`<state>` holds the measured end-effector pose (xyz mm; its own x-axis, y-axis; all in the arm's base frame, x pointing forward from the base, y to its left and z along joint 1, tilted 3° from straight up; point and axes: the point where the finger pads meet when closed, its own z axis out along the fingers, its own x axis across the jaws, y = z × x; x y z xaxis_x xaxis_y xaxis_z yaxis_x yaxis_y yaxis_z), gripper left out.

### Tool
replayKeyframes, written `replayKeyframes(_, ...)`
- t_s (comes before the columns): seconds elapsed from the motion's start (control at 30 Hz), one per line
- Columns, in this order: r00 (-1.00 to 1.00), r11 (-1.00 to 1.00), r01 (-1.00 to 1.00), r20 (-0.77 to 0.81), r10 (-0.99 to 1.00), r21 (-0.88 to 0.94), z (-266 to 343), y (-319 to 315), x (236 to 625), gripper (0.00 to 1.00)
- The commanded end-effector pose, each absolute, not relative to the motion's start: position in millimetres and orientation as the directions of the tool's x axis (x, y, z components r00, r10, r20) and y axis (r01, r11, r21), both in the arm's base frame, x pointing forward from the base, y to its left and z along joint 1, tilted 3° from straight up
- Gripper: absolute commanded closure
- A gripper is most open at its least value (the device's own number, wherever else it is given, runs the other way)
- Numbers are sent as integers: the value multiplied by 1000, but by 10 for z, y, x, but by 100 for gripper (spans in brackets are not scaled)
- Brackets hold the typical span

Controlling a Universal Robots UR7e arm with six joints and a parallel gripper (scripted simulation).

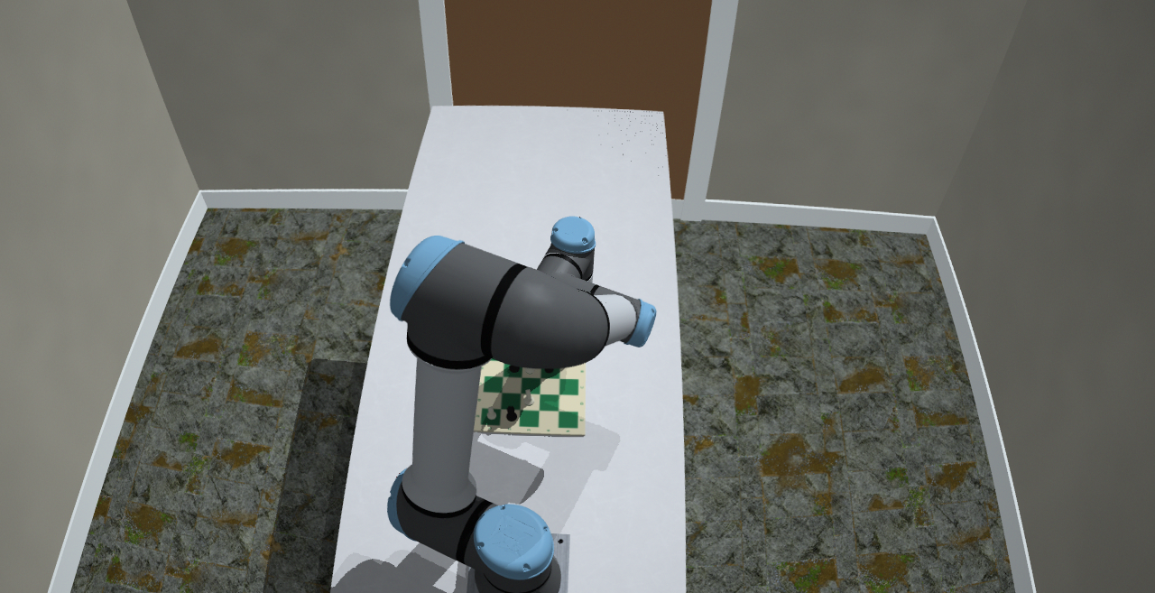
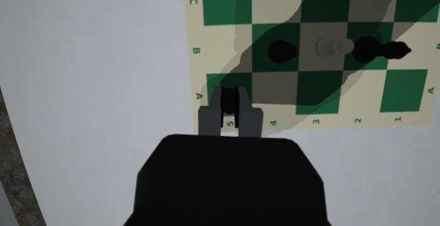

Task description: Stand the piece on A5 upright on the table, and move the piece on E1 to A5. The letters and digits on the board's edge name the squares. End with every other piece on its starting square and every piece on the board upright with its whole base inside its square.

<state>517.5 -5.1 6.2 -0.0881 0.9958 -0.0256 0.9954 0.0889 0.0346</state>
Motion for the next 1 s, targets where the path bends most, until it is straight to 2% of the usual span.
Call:
replayKeyframes(0.0, -88, 89, 995, -26, 996, 36, 66, -51, 5178, 100)
replayKeyframes(0.47, -88, 89, 995, -26, 996, 36, 125, -50, 5175, 100)
replayKeyframes(0.97, -88, 89, 995, -26, 996, 36, 959, -31, 5144, 100)
